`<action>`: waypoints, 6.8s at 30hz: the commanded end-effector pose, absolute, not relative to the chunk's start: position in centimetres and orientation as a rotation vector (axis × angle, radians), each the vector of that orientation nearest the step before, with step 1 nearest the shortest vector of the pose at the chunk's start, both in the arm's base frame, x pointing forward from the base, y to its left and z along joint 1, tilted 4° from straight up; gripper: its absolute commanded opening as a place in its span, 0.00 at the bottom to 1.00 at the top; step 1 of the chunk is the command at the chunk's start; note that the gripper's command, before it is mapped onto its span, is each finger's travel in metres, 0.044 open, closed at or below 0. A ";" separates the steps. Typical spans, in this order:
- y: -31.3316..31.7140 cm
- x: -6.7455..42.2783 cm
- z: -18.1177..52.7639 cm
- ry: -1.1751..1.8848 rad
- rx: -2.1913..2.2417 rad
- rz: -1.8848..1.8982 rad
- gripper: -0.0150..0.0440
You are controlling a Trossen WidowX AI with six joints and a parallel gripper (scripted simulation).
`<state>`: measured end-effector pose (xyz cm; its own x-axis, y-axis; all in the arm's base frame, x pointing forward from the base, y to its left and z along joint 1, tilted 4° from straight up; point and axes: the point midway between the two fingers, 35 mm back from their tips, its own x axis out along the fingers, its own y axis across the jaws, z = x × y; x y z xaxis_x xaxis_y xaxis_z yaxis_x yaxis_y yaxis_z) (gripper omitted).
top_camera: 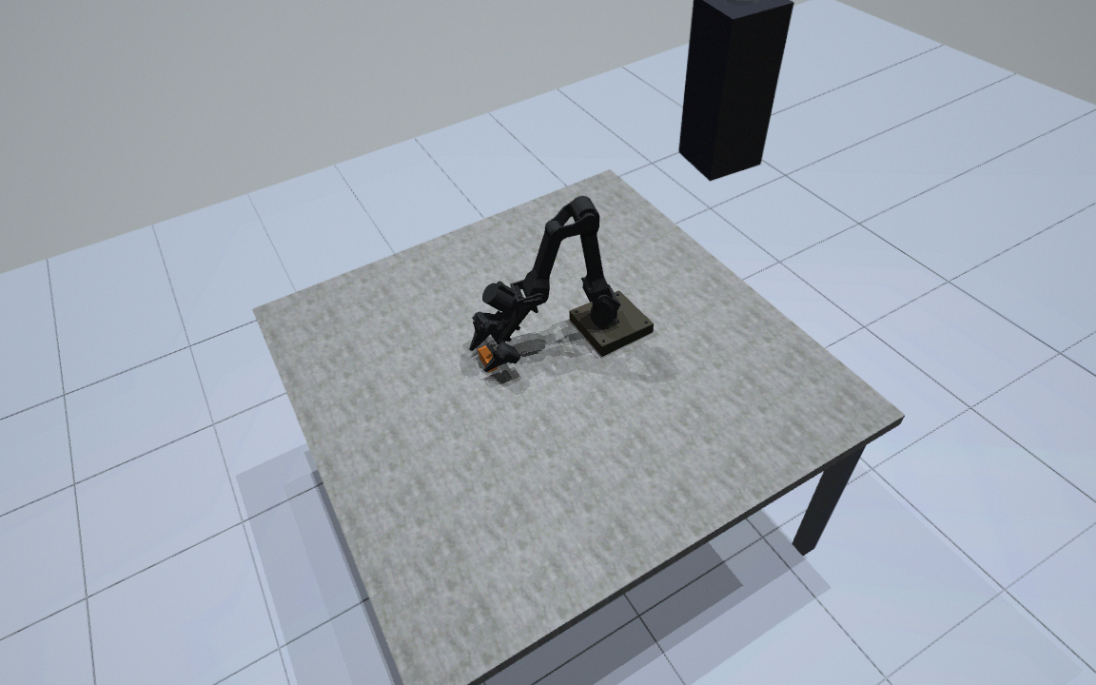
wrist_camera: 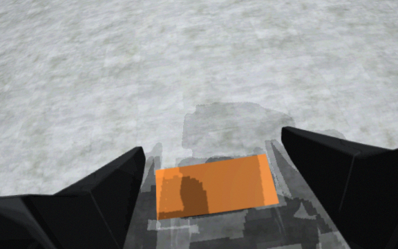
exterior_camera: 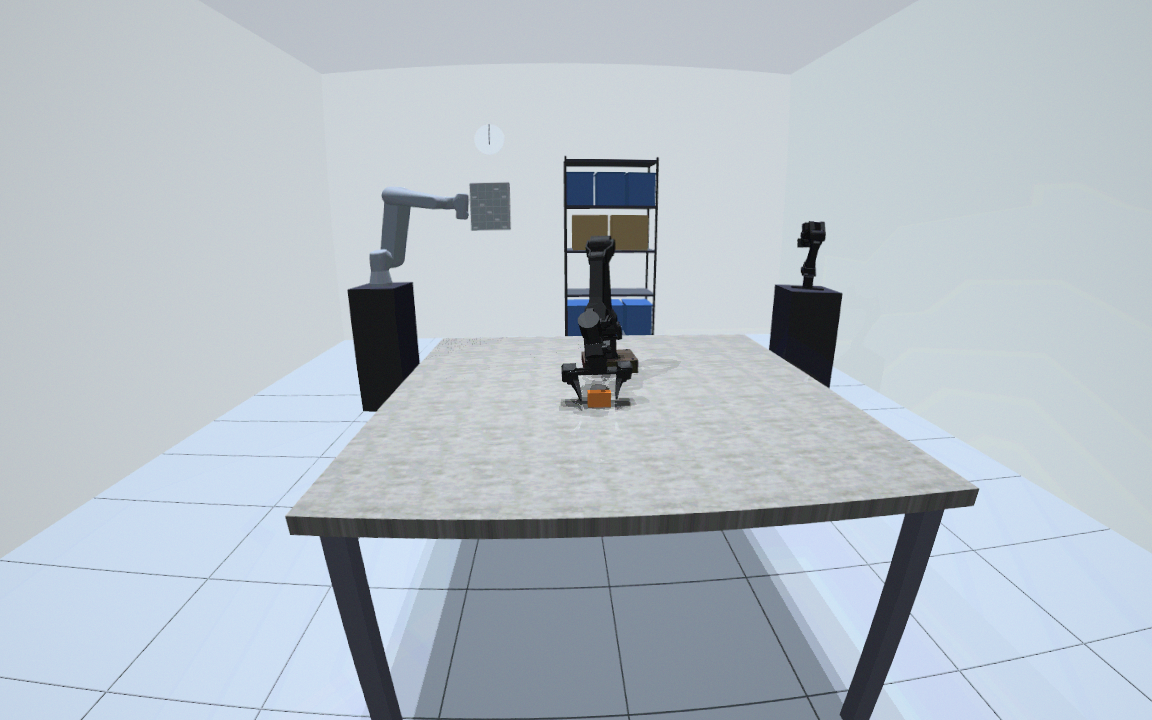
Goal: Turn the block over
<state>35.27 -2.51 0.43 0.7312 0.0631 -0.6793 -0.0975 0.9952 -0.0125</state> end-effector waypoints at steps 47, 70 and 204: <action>-1.9 35.3 6.1 1.593 -0.122 0.051 1.00; -2.0 35.3 2.2 1.593 -0.122 0.051 1.00; -2.3 34.2 -0.9 0.417 -0.067 0.100 0.25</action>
<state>34.34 -2.36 -1.16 0.9016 0.0770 -0.4257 -0.1073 0.9931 -0.0474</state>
